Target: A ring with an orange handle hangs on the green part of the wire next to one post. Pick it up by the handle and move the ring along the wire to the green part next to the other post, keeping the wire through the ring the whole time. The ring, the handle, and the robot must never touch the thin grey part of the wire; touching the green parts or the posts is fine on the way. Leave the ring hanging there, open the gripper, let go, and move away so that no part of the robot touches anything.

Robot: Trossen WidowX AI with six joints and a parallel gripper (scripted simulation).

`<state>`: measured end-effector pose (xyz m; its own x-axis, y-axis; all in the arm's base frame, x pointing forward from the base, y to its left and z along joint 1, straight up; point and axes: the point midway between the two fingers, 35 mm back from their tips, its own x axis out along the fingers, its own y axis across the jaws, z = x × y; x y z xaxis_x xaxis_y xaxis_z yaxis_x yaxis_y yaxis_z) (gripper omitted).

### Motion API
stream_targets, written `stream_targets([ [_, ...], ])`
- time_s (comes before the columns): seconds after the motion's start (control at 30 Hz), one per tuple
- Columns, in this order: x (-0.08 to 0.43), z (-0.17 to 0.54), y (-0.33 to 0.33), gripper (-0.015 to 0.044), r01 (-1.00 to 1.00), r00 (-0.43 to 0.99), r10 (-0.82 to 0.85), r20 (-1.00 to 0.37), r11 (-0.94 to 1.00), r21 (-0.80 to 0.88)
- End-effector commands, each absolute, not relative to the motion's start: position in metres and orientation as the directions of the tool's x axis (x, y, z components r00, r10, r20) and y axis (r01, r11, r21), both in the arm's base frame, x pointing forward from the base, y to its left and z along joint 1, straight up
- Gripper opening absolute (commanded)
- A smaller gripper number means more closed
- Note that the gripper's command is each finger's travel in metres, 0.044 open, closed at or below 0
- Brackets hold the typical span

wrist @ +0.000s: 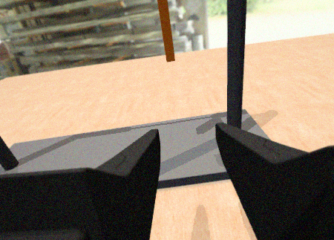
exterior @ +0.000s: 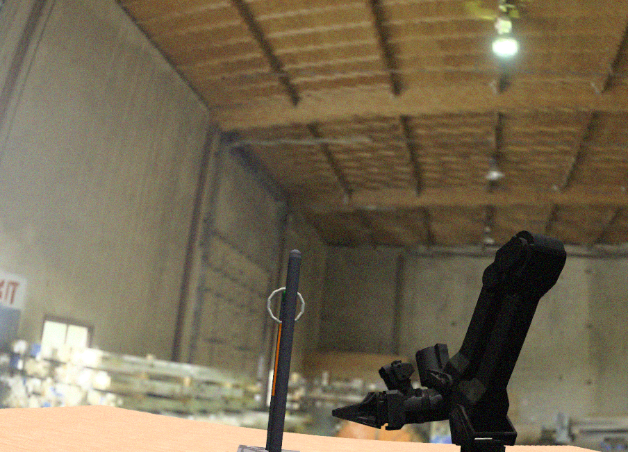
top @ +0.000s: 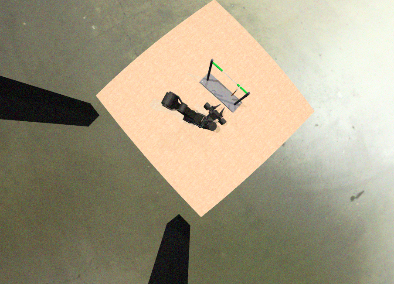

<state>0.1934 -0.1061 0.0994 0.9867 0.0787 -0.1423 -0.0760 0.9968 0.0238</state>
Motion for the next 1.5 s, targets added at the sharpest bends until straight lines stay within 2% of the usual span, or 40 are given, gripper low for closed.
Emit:
stream_targets([
  [0.0,0.201,0.104,-0.105,0.0160,-0.086,0.986,0.088,-0.143,0.996,0.022],
  [0.37,0.241,0.142,-0.099,0.0160,-0.111,0.991,0.109,-0.081,0.994,-0.013],
  [1.47,0.280,0.143,-0.099,0.0160,-0.111,0.991,0.110,-0.080,0.994,-0.014],
])
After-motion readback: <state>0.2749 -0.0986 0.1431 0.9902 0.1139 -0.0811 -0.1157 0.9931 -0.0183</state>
